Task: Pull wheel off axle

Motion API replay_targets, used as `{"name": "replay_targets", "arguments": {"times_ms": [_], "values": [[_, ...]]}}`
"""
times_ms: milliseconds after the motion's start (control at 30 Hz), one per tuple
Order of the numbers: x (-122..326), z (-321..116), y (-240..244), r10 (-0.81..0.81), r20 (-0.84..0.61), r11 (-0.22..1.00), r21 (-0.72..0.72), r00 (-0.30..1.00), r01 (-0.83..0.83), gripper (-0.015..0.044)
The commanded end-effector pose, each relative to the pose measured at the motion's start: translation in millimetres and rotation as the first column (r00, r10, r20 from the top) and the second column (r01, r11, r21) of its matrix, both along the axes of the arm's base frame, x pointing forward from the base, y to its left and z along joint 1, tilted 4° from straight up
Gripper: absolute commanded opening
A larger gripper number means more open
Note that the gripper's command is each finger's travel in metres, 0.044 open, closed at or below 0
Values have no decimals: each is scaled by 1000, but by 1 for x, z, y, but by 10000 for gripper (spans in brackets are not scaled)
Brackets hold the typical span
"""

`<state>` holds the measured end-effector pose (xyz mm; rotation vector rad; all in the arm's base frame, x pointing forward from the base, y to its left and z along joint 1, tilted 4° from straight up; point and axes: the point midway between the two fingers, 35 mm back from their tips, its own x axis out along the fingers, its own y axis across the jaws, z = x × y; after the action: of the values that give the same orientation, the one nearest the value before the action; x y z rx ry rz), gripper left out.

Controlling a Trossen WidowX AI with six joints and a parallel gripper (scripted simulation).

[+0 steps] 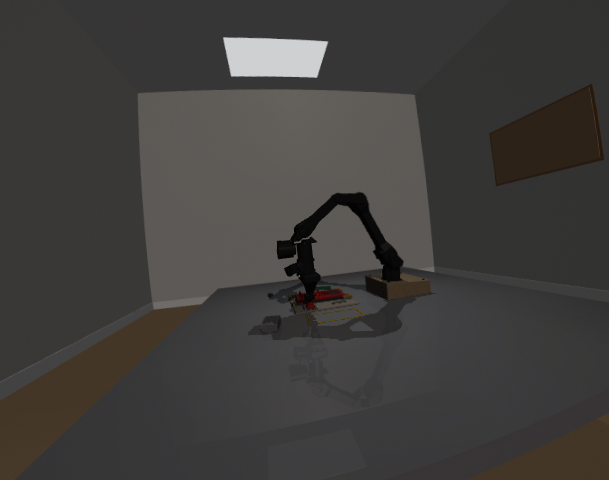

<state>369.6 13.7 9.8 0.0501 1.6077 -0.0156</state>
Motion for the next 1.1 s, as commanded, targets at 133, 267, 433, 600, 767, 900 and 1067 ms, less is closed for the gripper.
{"name": "replay_targets", "arguments": {"times_ms": [133, 267, 433, 600, 767, 900, 1067], "values": [[1, 6, 0, 1, 7, 1000, -1, 1000, -1, 0], [1, 7, 0, 2, 7, 1000, -1, 1000, -2, 0], [1, 9, 0, 2, 8, 1000, -1, 1000, -2, 0], [1, 11, -1, 2, 8, 1000, -1, 1000, -2, 0], [1, 12, -1, 2, 8, 1000, -1, 1000, -2, 0], [1, 13, -1, 2, 8, 1000, 0, 1000, -2, 0], [1, 15, -1, 2, 8, 1000, 0, 1000, -2, 0]]}}
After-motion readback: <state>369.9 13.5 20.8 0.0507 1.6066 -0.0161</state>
